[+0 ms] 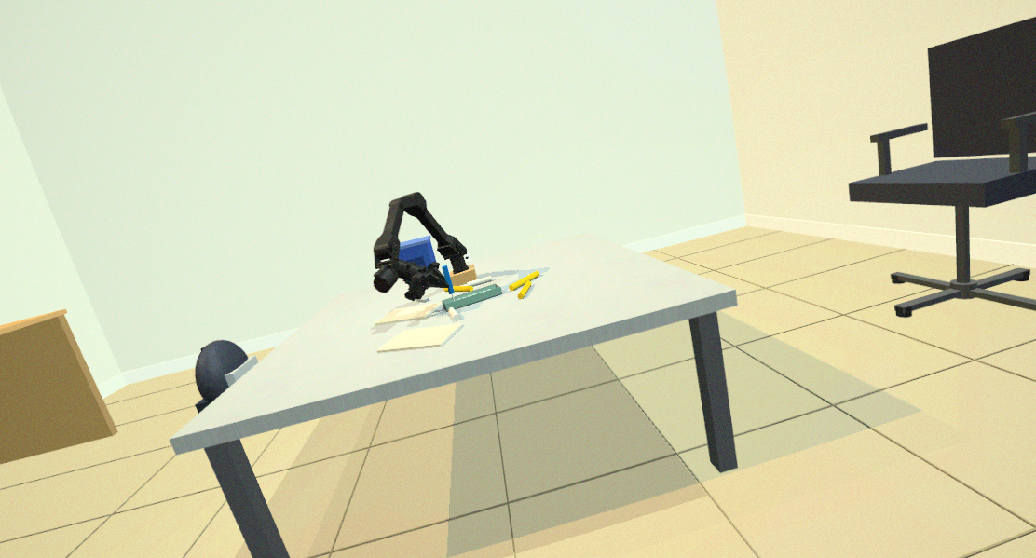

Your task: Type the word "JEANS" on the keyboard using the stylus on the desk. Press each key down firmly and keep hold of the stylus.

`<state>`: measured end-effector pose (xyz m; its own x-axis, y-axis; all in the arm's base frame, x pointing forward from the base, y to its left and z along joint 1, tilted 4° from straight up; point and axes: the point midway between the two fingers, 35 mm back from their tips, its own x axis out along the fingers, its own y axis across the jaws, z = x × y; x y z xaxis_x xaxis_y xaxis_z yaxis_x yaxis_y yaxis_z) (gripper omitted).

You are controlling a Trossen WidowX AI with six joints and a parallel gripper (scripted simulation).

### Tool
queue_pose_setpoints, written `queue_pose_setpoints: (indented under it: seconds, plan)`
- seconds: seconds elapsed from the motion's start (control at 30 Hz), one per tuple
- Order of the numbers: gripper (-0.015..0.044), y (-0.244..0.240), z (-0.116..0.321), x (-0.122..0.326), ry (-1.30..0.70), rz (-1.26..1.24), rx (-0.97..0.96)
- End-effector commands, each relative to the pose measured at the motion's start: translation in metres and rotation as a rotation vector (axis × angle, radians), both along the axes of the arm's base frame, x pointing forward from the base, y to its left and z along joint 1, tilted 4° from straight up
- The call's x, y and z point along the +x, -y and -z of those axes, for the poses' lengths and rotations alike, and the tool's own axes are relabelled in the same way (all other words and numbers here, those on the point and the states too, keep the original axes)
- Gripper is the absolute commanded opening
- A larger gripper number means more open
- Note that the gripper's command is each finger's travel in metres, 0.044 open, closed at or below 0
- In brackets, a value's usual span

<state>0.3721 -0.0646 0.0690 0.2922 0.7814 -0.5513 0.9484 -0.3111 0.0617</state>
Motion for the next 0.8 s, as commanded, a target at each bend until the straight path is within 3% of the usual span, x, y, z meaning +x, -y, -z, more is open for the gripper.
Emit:
queue_pose_setpoints:
  seconds: [0.0,0.77]
  plan:
    - [0.0081,0.0003,0.0031,0.0003,0.006,-0.002,0.0]
    - [0.0081,0.0009,0.0107,0.0006,0.006,-0.002,0.0]
